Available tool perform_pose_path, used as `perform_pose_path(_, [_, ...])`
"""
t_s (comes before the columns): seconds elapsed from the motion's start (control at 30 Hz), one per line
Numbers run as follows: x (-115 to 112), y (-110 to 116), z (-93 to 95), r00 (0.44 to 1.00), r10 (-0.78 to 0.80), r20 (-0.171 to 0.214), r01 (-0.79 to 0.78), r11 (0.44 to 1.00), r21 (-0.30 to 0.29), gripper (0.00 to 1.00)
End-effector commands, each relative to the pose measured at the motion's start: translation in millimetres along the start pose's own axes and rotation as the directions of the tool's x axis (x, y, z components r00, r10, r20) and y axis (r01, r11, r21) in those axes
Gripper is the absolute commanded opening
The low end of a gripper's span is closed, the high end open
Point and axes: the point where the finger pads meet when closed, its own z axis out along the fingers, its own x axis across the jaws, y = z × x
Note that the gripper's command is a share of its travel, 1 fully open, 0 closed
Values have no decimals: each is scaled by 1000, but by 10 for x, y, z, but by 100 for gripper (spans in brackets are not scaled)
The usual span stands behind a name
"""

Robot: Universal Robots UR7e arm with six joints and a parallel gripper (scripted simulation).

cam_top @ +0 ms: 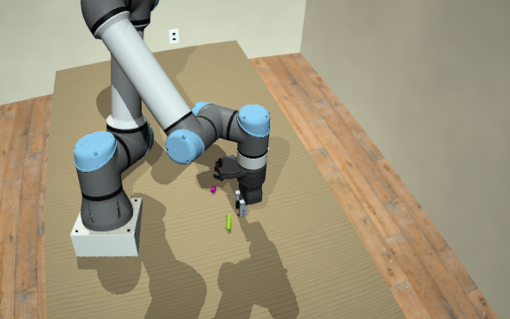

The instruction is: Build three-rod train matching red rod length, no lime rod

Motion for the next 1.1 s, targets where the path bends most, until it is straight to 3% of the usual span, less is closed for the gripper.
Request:
perform_pose_path(0.0, [15,-12,70,1000,1,-3,-1,1000,3,54])
perform_pose_path(1.07, [6,-5,152,1000,1,-2,-1,1000,1,54])
